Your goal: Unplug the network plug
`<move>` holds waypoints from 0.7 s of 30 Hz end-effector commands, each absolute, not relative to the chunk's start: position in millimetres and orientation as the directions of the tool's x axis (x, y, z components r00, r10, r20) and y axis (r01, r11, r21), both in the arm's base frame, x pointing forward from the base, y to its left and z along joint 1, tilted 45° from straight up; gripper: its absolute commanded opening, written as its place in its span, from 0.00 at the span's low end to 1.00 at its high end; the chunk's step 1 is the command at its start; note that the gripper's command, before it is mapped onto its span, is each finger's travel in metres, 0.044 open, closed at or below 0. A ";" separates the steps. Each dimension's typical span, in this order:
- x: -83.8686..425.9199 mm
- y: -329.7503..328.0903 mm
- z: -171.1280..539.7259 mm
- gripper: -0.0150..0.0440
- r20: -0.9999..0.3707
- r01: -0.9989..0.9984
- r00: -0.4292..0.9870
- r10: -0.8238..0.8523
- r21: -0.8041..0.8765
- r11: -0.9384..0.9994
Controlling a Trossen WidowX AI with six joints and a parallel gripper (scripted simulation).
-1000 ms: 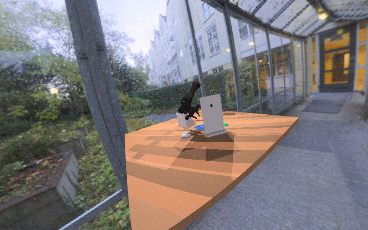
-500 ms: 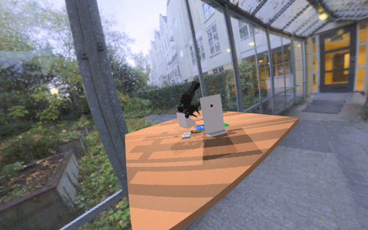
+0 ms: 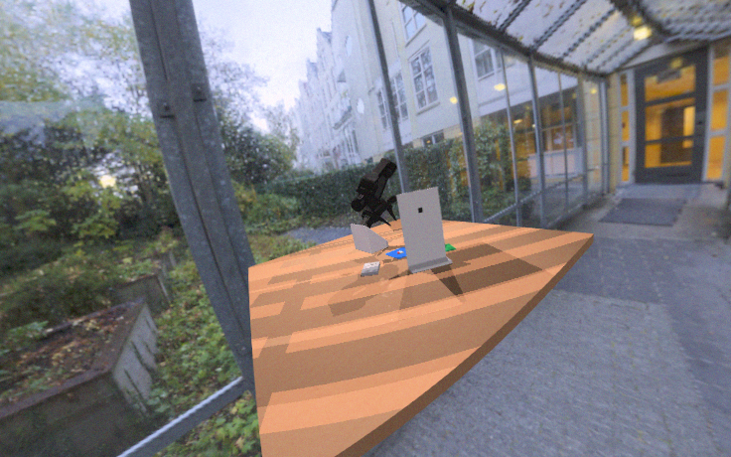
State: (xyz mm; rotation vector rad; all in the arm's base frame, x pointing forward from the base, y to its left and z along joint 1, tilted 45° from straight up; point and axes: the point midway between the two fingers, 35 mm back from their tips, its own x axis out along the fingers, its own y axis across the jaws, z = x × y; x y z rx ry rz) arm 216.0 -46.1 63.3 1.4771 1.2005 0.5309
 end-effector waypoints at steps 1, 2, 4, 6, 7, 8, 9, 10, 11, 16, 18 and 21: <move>214.5 -57.5 76.1 0.52 -0.308 0.399 0.404 0.861 0.907 0.137; 214.0 -60.0 79.0 0.52 -0.314 0.403 0.409 0.857 0.905 0.140; 212.9 -64.9 84.9 0.52 -0.327 0.409 0.419 0.847 0.901 0.145; 211.4 -69.6 90.9 0.52 -0.339 0.416 0.429 0.837 0.897 0.150; 210.6 -71.9 93.9 0.52 -0.346 0.420 0.434 0.832 0.895 0.153; 209.8 -74.1 96.9 0.52 -0.352 0.424 0.439 0.827 0.892 0.155; 208.9 -76.2 100.0 0.52 -0.358 0.427 0.444 0.821 0.890 0.158; 207.9 -78.3 103.0 0.52 -0.365 0.431 0.449 0.816 0.888 0.160; 206.8 -80.4 106.1 0.52 -0.371 0.435 0.454 0.810 0.886 0.162; 201.8 -88.5 119.4 0.52 -0.399 0.453 0.474 0.785 0.875 0.171; 201.6 -88.8 119.9 0.52 -0.400 0.454 0.475 0.784 0.874 0.171; 201.6 -88.8 119.9 0.65 -0.400 0.454 0.475 0.784 0.874 0.171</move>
